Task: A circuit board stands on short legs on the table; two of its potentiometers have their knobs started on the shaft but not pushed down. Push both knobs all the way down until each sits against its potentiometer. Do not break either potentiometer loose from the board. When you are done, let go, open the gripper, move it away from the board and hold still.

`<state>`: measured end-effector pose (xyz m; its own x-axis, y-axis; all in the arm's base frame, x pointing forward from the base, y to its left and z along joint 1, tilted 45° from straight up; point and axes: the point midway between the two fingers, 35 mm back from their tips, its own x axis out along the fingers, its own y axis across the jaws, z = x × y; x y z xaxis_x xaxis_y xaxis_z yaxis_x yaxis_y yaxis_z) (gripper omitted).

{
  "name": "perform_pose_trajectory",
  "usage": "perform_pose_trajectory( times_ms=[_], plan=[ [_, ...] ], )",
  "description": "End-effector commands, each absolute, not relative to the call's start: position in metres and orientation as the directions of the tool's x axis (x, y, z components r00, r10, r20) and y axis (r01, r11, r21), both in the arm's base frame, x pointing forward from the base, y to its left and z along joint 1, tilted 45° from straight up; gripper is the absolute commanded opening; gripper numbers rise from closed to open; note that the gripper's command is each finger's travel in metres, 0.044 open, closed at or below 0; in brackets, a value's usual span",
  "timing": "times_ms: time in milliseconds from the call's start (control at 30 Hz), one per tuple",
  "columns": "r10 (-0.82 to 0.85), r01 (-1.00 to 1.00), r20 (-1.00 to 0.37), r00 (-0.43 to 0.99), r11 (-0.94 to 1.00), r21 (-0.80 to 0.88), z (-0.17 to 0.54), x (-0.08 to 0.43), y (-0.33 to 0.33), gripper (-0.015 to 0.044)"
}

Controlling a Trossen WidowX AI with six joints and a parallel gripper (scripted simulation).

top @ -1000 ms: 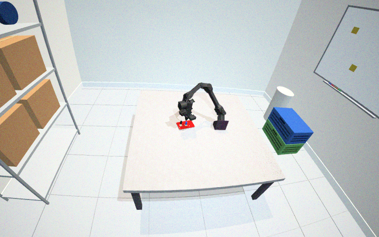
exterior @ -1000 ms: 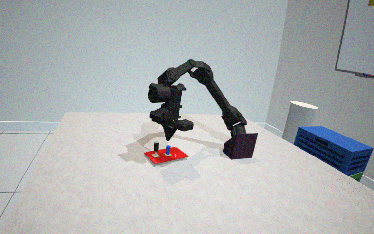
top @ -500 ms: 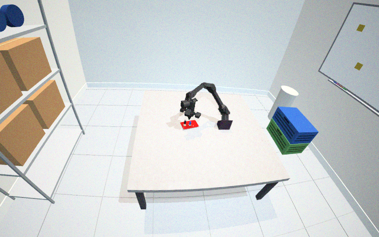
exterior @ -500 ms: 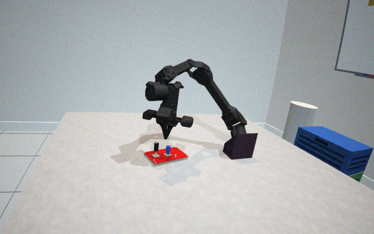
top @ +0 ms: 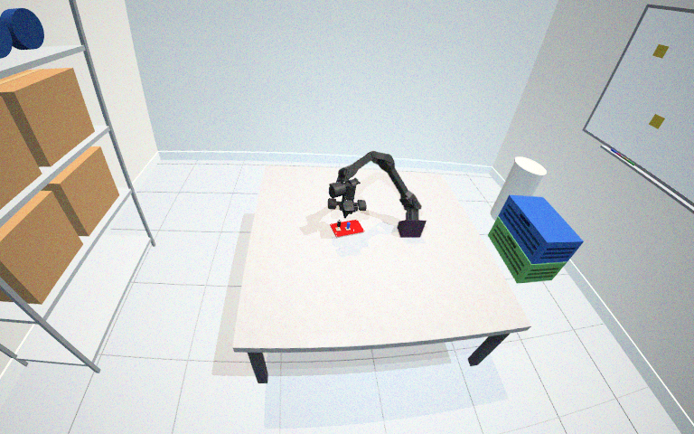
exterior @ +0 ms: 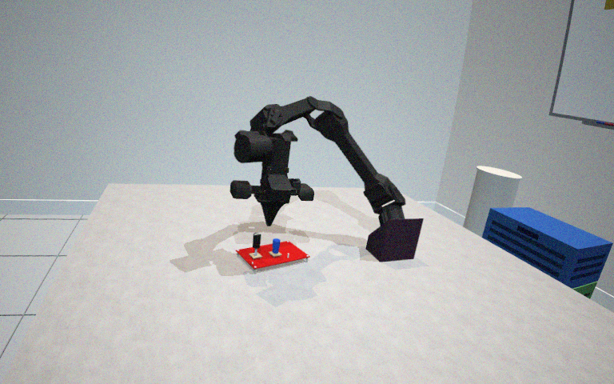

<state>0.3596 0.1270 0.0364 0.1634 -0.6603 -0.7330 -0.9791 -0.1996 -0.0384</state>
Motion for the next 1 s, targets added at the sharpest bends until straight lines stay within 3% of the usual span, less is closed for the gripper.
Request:
perform_pose_trajectory(
  times_ms=[0, 433, 967],
  plan=[
    [-0.661, -0.960, -0.732, 0.163, -0.278, 0.037, 0.038, 0.362, 0.129, 0.0000],
    [-0.666, -0.765, -0.729, 0.159, -0.550, 0.336, 0.043, 0.368, 0.135, 0.0000],
    [-0.672, -0.323, -0.724, 0.154, -0.727, 0.606, 0.048, 0.375, 0.141, 0.0000]
  ],
)
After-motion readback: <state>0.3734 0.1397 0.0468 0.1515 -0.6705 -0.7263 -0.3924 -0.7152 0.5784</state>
